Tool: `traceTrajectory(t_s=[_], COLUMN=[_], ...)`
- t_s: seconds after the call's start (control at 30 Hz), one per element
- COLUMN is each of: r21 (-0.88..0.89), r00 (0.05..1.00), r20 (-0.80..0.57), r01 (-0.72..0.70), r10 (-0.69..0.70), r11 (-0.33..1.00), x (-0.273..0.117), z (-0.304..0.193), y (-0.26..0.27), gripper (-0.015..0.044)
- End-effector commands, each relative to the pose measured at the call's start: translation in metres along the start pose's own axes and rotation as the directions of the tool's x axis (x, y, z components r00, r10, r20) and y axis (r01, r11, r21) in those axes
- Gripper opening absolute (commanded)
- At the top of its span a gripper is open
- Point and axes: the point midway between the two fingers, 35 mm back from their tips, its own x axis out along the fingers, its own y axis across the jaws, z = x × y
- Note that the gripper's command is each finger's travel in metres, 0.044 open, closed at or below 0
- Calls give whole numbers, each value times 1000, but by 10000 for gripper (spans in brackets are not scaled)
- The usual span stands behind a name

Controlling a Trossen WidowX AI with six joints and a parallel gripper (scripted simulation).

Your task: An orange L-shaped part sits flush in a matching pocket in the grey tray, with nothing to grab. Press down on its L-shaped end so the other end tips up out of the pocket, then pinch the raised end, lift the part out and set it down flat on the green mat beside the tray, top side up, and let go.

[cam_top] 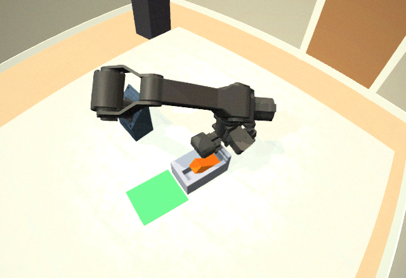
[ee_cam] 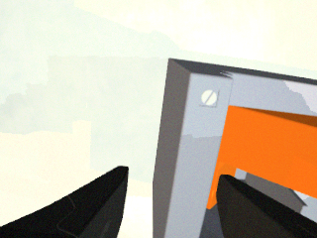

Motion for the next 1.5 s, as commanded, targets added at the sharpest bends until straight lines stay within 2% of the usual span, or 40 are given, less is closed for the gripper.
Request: traceTrajectory(t_s=[0.0,0.1,1.23,1.37,1.47], r21=[13,13,6,-138,-370], r00=[1000,1000,1000,1000,1000], r20=[17,17,17,17,17], r01=[-24,-23,-16,-14,-10], r10=[24,23,16,17,18], r11=[1000,1000,1000,990,929], x=[-53,-77,-73,-74,-74], z=[3,1,0,2,5], y=[-3,-8,-9,-16,-27], gripper=[180,180,180,280,280])
